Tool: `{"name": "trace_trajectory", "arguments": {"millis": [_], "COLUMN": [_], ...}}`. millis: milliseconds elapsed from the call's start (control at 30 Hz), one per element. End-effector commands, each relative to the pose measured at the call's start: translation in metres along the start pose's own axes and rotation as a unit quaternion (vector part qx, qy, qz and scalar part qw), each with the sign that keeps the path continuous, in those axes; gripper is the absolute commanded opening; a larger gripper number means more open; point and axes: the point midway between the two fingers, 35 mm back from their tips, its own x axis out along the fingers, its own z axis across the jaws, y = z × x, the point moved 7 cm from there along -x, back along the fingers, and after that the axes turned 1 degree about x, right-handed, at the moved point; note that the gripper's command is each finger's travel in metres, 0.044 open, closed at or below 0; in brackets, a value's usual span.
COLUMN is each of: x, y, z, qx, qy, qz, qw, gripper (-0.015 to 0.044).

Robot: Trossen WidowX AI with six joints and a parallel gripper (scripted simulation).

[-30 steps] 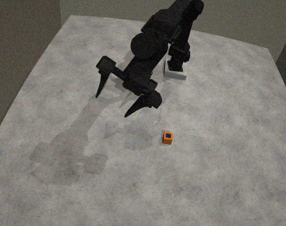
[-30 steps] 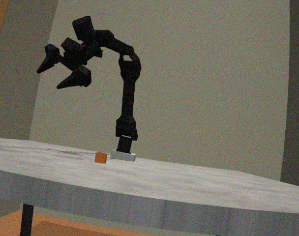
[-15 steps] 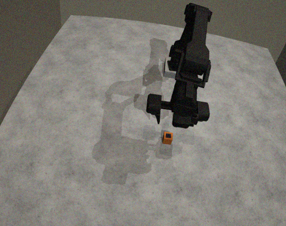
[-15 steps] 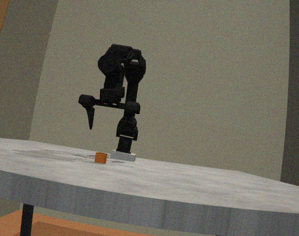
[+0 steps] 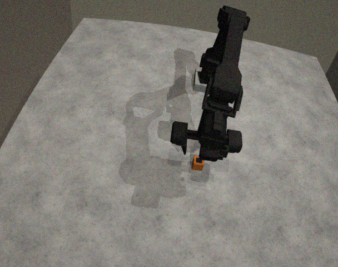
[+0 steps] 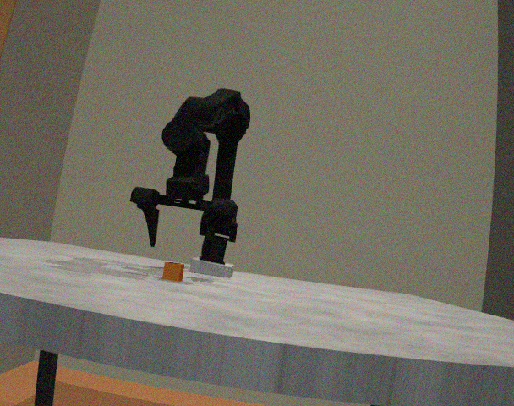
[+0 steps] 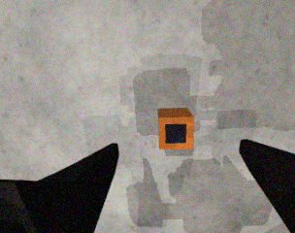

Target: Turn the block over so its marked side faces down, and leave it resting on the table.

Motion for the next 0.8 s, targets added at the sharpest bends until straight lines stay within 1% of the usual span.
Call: {"name": "trace_trajectory", "arguments": {"millis": [0, 733, 767], "x": [0.008, 0.04, 0.04], "y": [0.0, 0.0, 0.0], "z": [0.0, 0.0, 0.0], "qx": [0.003, 0.003, 0.003], "qy": [-0.001, -0.002, -0.002], "qz": [0.001, 0.001, 0.001], "qw": [1.0, 1.0, 1.0], "gripper": [0.044, 0.044, 0.0414]}}
